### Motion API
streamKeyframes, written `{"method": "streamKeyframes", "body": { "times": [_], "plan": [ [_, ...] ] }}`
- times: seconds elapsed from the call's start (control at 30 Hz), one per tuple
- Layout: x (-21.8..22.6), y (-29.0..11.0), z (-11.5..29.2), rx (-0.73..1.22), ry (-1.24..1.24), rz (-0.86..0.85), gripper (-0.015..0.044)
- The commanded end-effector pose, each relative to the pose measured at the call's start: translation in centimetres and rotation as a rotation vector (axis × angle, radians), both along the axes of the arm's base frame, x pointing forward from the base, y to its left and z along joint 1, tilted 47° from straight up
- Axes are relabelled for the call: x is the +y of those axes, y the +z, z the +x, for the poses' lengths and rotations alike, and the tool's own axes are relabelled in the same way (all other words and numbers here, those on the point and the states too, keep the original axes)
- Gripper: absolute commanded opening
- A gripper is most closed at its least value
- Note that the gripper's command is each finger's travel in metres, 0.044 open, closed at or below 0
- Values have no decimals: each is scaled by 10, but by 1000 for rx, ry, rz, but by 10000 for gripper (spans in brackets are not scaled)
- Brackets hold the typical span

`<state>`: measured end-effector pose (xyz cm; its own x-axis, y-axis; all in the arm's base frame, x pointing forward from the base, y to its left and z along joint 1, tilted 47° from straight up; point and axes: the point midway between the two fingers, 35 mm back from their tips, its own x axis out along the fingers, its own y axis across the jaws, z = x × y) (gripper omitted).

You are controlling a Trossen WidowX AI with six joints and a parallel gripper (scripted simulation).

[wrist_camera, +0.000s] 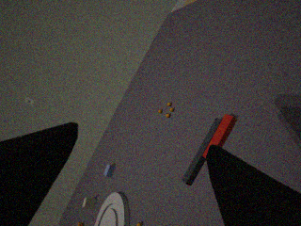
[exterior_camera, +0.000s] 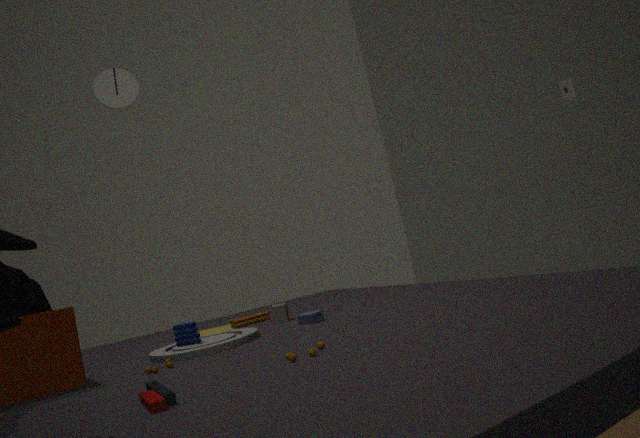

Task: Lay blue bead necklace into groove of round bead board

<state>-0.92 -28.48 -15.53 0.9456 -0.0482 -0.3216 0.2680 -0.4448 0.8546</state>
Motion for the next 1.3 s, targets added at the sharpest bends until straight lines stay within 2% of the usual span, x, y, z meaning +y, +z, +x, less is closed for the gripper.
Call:
{"method": "streamKeyframes", "body": {
  "times": [0.0, 0.17, 0.53, 0.87, 1.27],
  "plan": [
    [0, 1, 1, 1, 5, 1, 374],
    [-2, 15, 32, 32, 126, 38, 250],
    [11, 56, 111, 131, 423, 90, 250],
    [45, 92, 177, 238, 671, 98, 250],
    [95, 121, 226, 353, 867, 96, 250]
  ]
}}
